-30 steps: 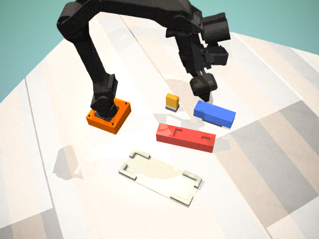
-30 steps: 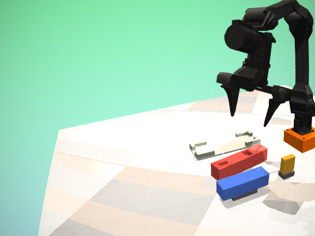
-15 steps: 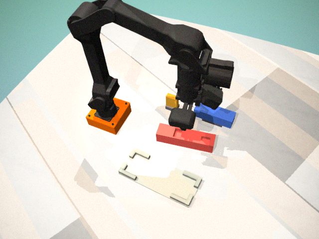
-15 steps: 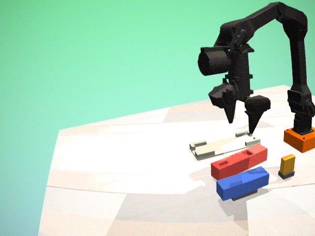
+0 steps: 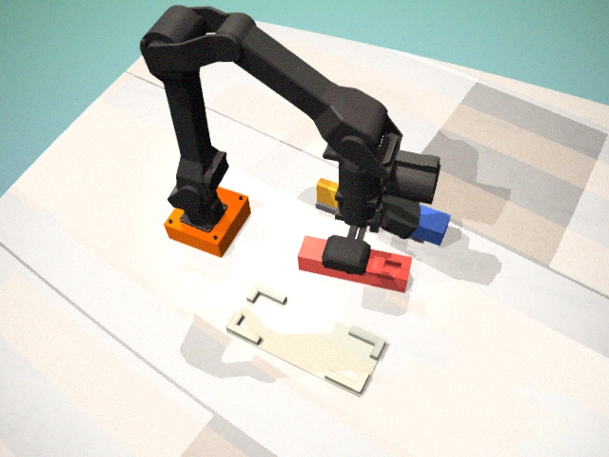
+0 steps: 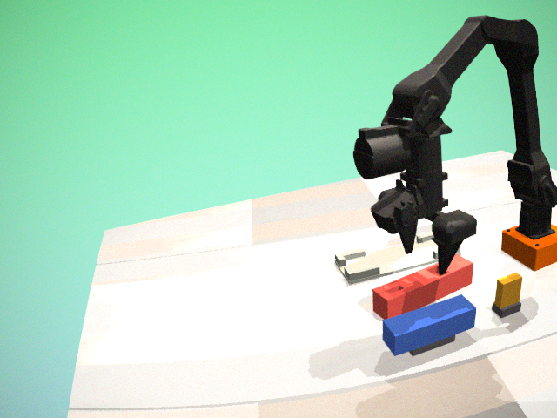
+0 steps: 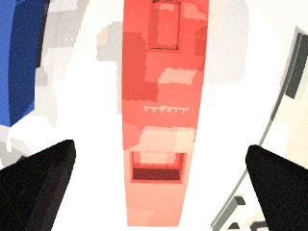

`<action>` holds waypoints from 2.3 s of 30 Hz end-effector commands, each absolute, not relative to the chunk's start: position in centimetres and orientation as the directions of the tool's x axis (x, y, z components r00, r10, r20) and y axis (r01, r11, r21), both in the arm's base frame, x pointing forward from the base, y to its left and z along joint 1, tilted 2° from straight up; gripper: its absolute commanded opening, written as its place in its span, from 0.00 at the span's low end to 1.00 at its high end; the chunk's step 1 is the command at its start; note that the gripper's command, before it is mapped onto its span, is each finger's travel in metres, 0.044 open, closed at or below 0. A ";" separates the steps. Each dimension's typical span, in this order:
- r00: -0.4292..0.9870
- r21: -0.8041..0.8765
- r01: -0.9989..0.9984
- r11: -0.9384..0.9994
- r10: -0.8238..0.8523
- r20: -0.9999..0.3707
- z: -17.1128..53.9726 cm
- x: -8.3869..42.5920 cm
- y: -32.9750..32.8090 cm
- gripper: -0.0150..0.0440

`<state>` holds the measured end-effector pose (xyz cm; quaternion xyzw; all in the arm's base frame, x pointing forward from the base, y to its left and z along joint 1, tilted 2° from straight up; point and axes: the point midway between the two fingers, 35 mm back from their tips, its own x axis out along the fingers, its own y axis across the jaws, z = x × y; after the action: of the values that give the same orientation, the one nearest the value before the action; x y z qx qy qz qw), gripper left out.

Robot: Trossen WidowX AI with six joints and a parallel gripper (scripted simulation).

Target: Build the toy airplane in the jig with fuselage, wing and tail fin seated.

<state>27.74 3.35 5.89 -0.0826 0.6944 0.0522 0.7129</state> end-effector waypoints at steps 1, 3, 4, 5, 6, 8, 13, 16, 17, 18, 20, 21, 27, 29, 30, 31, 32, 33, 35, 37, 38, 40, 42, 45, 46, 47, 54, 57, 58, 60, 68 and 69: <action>0.021 -0.040 -0.190 0.981 -0.037 -0.999 5.1 27.5 3.4 1.00; 0.021 -0.040 -0.190 0.981 -0.037 -0.999 4.9 27.6 3.4 1.00; 0.021 -0.040 -0.190 0.981 -0.037 -0.999 4.7 27.6 3.4 1.00; 0.021 -0.040 -0.190 0.981 -0.037 -0.999 4.6 27.6 3.4 1.00; 0.021 -0.040 -0.190 0.981 -0.037 -0.999 4.4 27.6 3.3 1.00; 0.021 -0.040 -0.190 0.981 -0.037 -0.999 4.1 27.6 3.3 1.00; 0.021 -0.040 -0.190 0.981 -0.037 -0.999 3.3 27.7 3.3 1.00; 0.021 -0.040 -0.190 0.981 -0.037 -0.999 2.8 27.7 3.3 1.00; 0.021 -0.040 -0.190 0.981 -0.037 -0.999 2.7 27.7 3.3 1.00; 0.021 -0.040 -0.190 0.981 -0.037 -0.999 2.5 27.7 3.3 1.00; 0.021 -0.040 -0.190 0.981 -0.037 -0.999 2.2 27.7 3.3 1.00; 0.021 -0.040 -0.190 0.981 -0.037 -0.999 2.0 27.7 3.3 1.00; 0.021 -0.040 -0.190 0.981 -0.037 -0.999 1.1 27.7 3.2 1.00; 0.021 -0.040 -0.190 0.981 -0.037 -0.999 0.8 27.7 3.2 1.00; 0.021 -0.040 -0.190 0.981 -0.037 -0.999 0.6 27.7 3.2 1.00; 0.021 -0.040 -0.190 0.981 -0.037 -0.999 0.5 27.6 3.2 1.00; 0.021 -0.040 -0.190 0.981 -0.037 -0.999 0.3 27.6 3.2 1.00; 0.021 -0.040 -0.190 0.981 -0.037 -0.999 0.3 27.6 3.2 1.00; 0.021 -0.040 -0.190 0.981 -0.037 -0.999 0.2 27.6 3.2 0.96; 0.021 -0.040 -0.190 0.981 -0.037 -0.999 0.2 27.6 3.2 0.87; 0.021 -0.040 -0.190 0.981 -0.037 -0.999 0.2 27.6 3.2 0.82; 0.021 -0.040 -0.190 0.981 -0.037 -0.999 0.2 27.6 3.2 0.73; 0.021 -0.040 -0.190 0.981 -0.037 -0.999 0.2 27.6 3.2 0.64; 0.021 -0.040 -0.190 0.981 -0.037 -0.999 0.2 27.6 3.2 0.58; 0.021 -0.040 -0.190 0.981 -0.037 -0.999 0.2 27.6 3.2 0.57; 0.021 -0.040 -0.190 0.981 -0.037 -0.999 0.2 27.6 3.2 0.55; 0.021 -0.040 -0.190 0.981 -0.037 -0.999 0.4 27.7 3.2 0.38; 0.021 -0.040 -0.190 0.981 -0.037 -0.999 1.3 27.9 3.3 0.25; 0.021 -0.040 -0.190 0.981 -0.037 -0.999 1.5 27.9 3.3 0.25; 0.021 -0.040 -0.190 0.981 -0.037 -0.999 2.1 28.0 3.3 0.25; 0.021 -0.040 -0.190 0.981 -0.037 -0.999 4.6 28.3 3.5 0.25; 0.021 -0.040 -0.190 0.981 -0.037 -0.999 4.9 28.3 3.5 0.25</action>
<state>28.04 3.32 3.62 -0.0841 0.7013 0.0533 0.7058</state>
